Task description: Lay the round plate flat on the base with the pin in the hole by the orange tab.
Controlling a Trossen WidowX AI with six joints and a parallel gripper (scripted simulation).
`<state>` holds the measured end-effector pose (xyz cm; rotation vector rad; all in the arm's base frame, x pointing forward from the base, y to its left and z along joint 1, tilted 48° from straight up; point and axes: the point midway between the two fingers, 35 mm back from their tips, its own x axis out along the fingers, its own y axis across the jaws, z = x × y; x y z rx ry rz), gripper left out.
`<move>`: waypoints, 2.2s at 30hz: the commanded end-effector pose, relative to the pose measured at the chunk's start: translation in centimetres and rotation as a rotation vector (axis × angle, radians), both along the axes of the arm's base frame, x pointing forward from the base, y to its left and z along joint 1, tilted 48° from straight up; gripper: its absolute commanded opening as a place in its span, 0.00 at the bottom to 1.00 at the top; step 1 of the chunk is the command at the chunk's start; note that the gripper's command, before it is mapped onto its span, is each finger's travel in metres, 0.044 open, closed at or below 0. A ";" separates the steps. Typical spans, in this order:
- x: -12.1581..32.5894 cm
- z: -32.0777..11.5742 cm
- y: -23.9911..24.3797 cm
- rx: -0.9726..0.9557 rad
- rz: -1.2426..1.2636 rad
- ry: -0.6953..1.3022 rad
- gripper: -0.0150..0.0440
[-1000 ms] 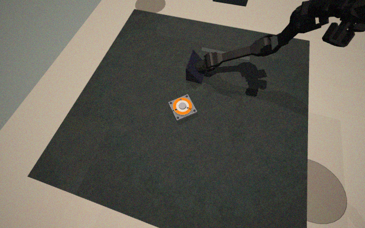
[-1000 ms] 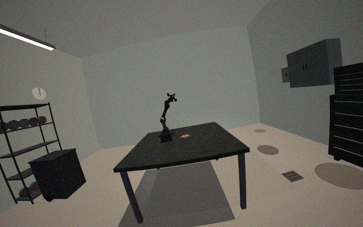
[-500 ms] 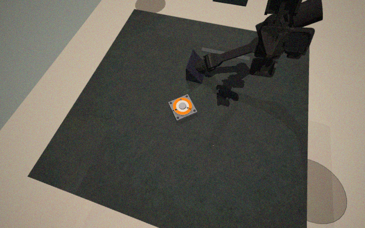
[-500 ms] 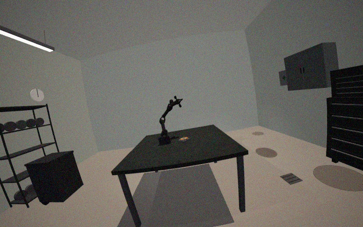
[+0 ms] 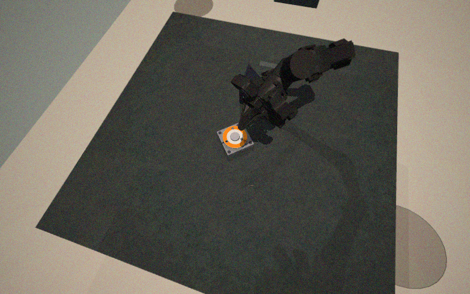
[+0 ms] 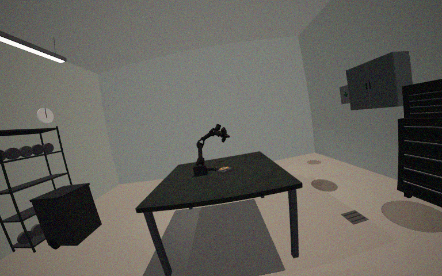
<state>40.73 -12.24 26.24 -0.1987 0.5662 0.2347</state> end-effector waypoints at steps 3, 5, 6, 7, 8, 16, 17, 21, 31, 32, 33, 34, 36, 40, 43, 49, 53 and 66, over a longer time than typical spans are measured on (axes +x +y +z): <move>-2.9 -9.6 4.3 0.189 0.113 0.357 0.25; -4.4 -12.1 5.9 0.253 0.148 0.475 0.25; -5.3 -13.3 6.7 0.288 0.166 0.538 0.25; -6.2 -14.4 7.6 0.323 0.183 0.603 0.25; -7.3 -15.4 8.5 0.361 0.201 0.670 0.25; -14.0 -19.0 14.5 0.618 0.297 1.123 0.25; -14.1 -19.0 14.4 0.618 0.297 1.124 0.25; -14.7 -19.1 14.2 0.618 0.297 1.124 0.25; -14.7 -20.1 15.3 0.617 0.296 1.123 0.25; -14.7 -20.4 15.6 0.617 0.296 1.123 0.25; -14.8 -20.7 15.9 0.617 0.296 1.123 0.25; -14.9 -21.0 16.3 0.617 0.296 1.123 0.25; -15.0 -21.6 16.9 0.618 0.297 1.123 0.25; -15.2 -22.3 17.8 0.619 0.298 1.123 0.25; -15.1 -22.3 17.8 0.619 0.298 1.123 0.25; -14.6 -22.2 18.0 0.619 0.298 1.123 0.25; -14.0 -22.1 18.1 0.619 0.298 1.122 0.25; -13.3 -22.0 18.4 0.619 0.299 1.122 0.25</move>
